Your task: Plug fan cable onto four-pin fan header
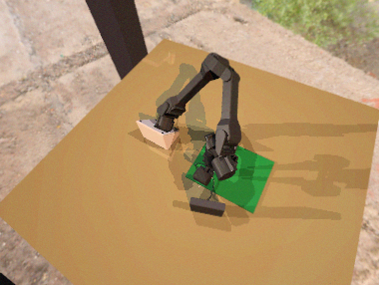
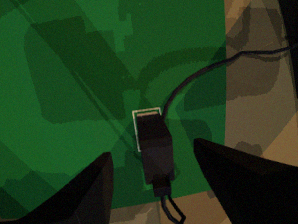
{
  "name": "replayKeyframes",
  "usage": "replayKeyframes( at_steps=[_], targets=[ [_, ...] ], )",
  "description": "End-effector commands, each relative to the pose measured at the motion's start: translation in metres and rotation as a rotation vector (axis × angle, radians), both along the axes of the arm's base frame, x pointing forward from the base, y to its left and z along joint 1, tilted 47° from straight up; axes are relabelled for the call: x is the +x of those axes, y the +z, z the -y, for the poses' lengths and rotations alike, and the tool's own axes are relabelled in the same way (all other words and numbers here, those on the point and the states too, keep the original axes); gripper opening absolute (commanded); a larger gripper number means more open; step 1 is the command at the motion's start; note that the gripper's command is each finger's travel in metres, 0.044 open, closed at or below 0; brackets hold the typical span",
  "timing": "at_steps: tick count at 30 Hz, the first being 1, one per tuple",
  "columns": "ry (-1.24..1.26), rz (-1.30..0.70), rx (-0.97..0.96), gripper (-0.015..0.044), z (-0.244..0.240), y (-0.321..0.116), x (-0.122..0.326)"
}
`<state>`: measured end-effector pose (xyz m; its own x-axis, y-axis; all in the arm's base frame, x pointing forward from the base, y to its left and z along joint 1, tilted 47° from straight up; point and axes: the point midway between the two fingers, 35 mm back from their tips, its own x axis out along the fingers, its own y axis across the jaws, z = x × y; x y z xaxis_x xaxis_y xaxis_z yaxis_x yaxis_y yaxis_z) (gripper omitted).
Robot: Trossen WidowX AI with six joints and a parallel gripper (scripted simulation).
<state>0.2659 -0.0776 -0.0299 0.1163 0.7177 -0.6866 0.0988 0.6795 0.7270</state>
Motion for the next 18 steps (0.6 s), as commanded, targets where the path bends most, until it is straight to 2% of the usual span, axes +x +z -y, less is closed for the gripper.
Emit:
replayKeyframes(
  at_steps=[1, 9, 18],
  targets=[
    [-0.010, 0.017, -0.014, 0.0260, 0.025, 0.022, -0.002],
    [-0.010, 0.017, -0.016, 0.0260, 0.026, 0.024, 0.005],
    [-0.010, 0.023, -0.014, 0.0260, 0.012, 0.059, 0.104]
  ],
)
